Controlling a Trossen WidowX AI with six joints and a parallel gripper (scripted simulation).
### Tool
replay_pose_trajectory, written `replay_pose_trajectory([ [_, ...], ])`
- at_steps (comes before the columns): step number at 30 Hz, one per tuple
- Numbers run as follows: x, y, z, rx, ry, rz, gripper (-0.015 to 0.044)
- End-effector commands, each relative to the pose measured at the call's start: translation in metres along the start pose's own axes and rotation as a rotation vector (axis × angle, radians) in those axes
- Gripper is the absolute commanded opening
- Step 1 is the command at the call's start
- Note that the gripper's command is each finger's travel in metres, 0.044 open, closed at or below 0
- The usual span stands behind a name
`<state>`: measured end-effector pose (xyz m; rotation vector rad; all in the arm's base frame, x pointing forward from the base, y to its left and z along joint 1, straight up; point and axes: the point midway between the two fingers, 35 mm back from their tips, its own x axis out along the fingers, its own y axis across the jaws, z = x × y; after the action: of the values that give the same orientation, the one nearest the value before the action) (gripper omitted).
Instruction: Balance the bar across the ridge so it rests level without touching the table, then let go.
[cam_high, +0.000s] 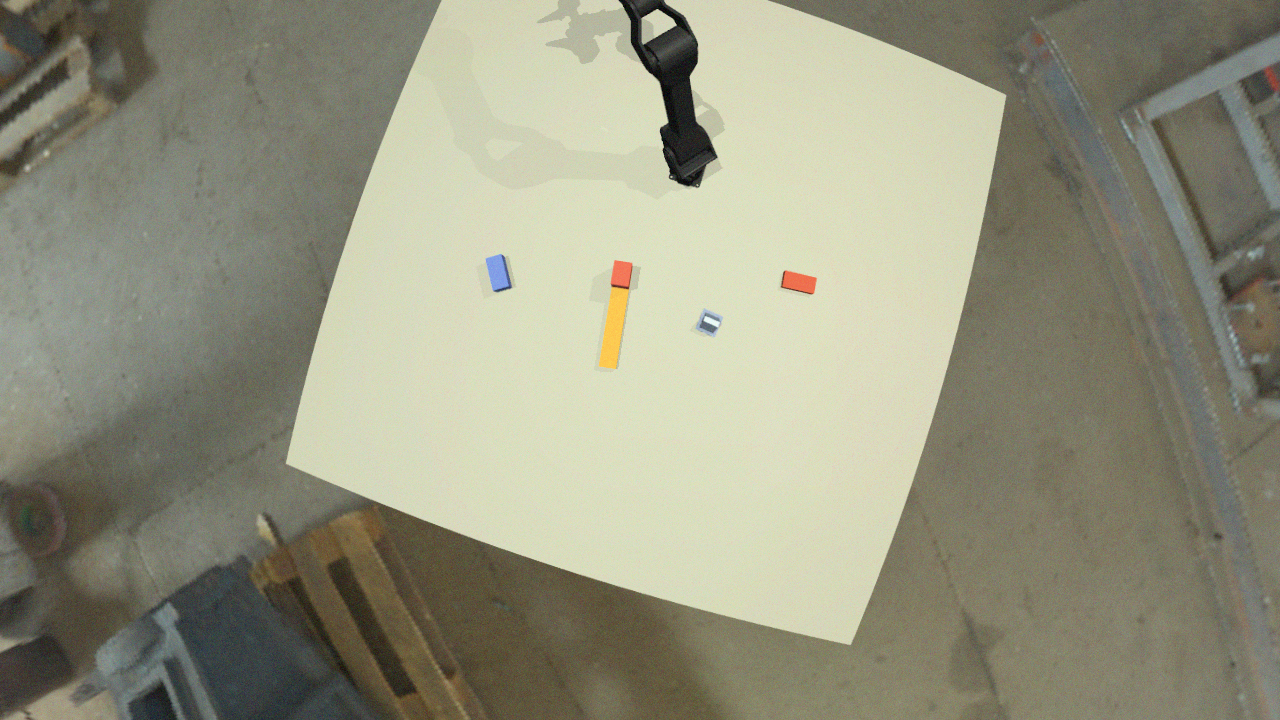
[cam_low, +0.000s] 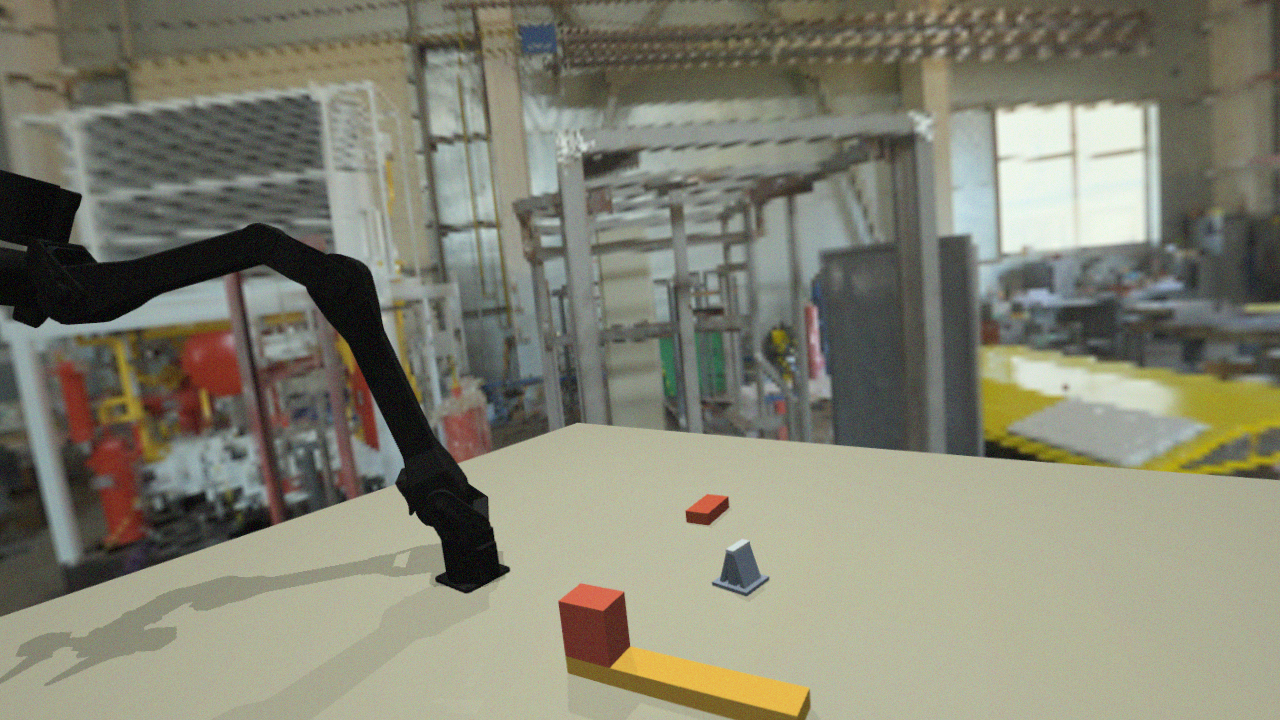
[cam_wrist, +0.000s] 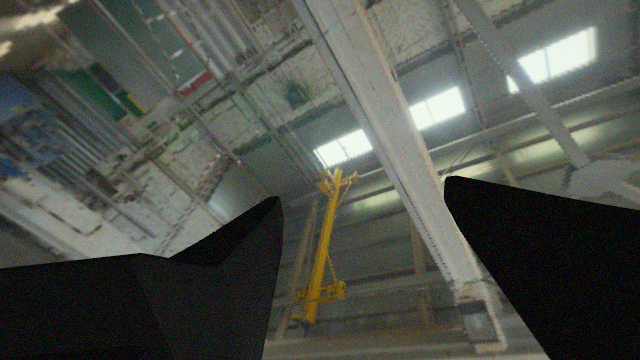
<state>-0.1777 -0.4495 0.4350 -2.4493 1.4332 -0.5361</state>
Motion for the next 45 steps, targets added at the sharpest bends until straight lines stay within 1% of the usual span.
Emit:
replay_pose_trajectory([
  [1,0.019,-0.007,0.014,0.069,-0.015,-0.009,0.0315],
  [8,0.047,-0.022,0.035,0.188,-0.047,-0.026,0.0315],
  [14,0.070,-0.051,0.048,0.204,-0.061,-0.064,0.0315],
  [18,0.082,-0.060,0.059,0.280,-0.085,-0.066,0.0315],
  [28,0.112,-0.104,0.109,0.498,-0.201,-0.108,0.0315],
  [37,0.139,-0.139,0.150,0.743,-0.312,-0.068,0.0315],
  [45,0.155,-0.176,0.190,0.941,-0.423,-0.012,0.0315],
])
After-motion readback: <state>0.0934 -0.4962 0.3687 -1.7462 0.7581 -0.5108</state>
